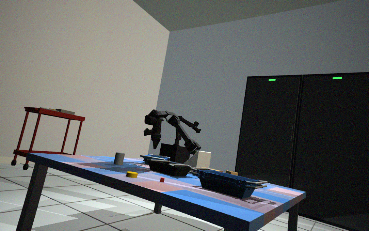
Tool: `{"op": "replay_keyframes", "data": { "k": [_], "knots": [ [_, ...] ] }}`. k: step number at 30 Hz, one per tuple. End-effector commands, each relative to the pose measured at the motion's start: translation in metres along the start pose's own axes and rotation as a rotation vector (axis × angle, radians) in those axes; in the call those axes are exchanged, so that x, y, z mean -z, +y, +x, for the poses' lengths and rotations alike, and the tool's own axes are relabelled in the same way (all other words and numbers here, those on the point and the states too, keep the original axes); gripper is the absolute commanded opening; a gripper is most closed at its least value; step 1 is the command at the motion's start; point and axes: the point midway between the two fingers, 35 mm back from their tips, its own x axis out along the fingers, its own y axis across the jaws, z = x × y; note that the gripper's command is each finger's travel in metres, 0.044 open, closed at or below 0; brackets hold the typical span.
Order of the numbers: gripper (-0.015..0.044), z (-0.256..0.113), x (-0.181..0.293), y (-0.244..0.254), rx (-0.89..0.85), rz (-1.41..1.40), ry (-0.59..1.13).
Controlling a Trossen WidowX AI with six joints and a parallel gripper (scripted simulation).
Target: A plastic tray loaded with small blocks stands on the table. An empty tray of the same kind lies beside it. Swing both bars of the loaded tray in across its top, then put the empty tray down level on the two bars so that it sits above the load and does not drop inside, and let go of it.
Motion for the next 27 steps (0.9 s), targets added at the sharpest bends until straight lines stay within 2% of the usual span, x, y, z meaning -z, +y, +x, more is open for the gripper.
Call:
{"op": "replay_keyframes", "data": {
  "k": [1,9,17,27],
  "knots": [
    [0.0440,0.005,0.006,-0.059,-0.021,0.359,0.014],
    [0.0440,0.016,0.043,-0.156,-0.029,1.074,-0.002],
    [0.0440,0.024,0.103,-0.215,-0.035,1.756,-0.084],
    [0.0440,0.025,0.108,-0.218,-0.036,1.812,-0.095]
  ]
}}
